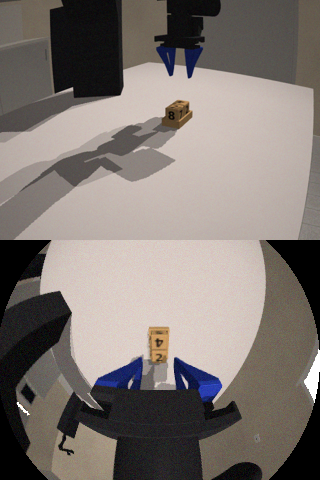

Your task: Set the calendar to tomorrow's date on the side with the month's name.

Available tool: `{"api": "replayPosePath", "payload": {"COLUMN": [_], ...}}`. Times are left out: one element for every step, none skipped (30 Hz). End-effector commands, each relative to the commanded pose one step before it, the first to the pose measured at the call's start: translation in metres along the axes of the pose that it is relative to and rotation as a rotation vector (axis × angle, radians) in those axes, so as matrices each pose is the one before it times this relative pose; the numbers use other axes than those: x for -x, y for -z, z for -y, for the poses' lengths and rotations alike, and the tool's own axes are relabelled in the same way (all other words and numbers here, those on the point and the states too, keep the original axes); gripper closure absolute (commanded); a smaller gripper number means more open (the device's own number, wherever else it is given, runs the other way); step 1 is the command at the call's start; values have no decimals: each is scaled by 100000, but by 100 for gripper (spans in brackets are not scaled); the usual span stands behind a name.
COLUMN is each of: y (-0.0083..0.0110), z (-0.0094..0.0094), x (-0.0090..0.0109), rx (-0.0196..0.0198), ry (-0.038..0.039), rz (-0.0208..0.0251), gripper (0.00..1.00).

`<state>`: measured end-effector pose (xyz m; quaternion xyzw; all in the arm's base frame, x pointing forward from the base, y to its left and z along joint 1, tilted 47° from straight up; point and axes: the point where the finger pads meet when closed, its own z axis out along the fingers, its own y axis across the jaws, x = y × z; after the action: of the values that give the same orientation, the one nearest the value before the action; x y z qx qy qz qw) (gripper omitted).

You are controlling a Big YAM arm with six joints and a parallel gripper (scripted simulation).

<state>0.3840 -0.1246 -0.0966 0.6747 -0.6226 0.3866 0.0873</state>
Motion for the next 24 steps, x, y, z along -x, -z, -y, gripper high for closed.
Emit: {"api": "replayPosePath", "payload": {"y": [-151,0,0,0,0,0,0,0,0,0,0,0,0,0,-1,-8,-21,-40,-63,-90,-112,-63,-37,-44], "z": [332,0,0,0,0,0,0,0,0,0,0,0,0,0,-1,-8,-21,-40,-64,-92,-104,17,-1,-1], "x": [-79,0,0,0,0,0,0,0,0,0,0,0,0,0,0,0,1,1,1,1,-13,-76,1,1], "rx": [-543,0,0,0,0,0,0,0,0,0,0,0,0,0,2,15,40,77,123,178,193,-94,-3,-4], "ry": [841,0,0,0,0,0,0,0,0,0,0,0,0,0,-1,-6,-15,-28,-44,-63,-120,-277,2,3], "rz": [97,0,0,0,0,0,0,0,0,0,0,0,0,0,0,-1,-4,-10,-20,-29,-57,-135,8,9], "gripper": [53,53,53,53,53,53,53,53,53,53,53,53,53,53,53,53,53,53,53,53,53,53,53,53]}}
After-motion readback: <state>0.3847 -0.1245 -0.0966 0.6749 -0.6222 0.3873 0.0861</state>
